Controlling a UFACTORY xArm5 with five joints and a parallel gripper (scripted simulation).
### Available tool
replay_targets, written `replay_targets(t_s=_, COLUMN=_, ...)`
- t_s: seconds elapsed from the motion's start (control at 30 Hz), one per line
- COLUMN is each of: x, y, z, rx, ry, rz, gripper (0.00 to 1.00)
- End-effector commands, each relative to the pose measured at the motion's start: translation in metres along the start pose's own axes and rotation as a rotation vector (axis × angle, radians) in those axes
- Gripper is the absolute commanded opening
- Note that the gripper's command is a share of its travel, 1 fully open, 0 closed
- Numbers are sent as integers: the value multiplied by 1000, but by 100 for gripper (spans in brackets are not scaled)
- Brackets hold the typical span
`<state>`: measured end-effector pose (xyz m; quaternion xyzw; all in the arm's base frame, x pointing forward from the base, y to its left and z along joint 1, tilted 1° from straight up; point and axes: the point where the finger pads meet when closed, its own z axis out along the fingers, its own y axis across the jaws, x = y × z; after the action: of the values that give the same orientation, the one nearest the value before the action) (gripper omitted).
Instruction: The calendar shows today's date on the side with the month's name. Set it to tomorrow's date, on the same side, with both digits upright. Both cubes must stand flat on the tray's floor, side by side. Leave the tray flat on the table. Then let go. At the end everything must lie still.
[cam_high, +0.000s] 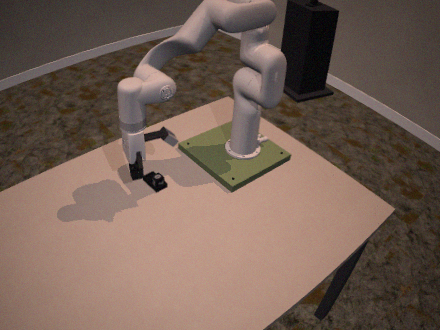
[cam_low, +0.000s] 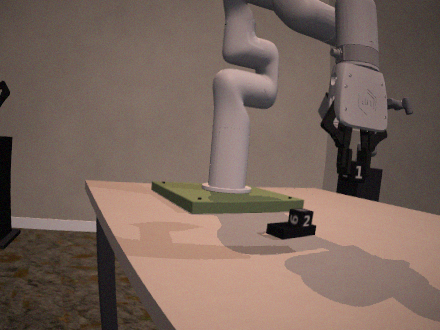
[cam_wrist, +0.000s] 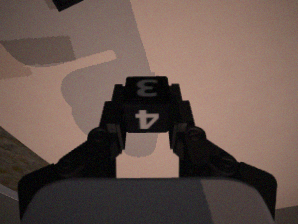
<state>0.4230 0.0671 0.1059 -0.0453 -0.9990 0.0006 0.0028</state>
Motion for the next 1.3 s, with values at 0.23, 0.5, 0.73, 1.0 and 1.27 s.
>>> replay_targets(t_s=0.23, x=-15, y=21, z=3, rx=0, ry=1, rz=-282, gripper=29)
replay_targets(t_s=0.5, x=-15, y=21, z=3, rx=0, ry=1, rz=-282, gripper=29)
replay_targets(t_s=0.73, x=-15, y=21, z=4, rx=0, ry=1, rz=-282, gripper=29)
replay_targets(t_s=1.0, x=-15, y=21, z=19, rx=0, ry=1, rz=-282, gripper=29)
replay_targets(t_s=1.27, x=-15, y=21, z=45, rx=0, ry=1, rz=-282, gripper=29)
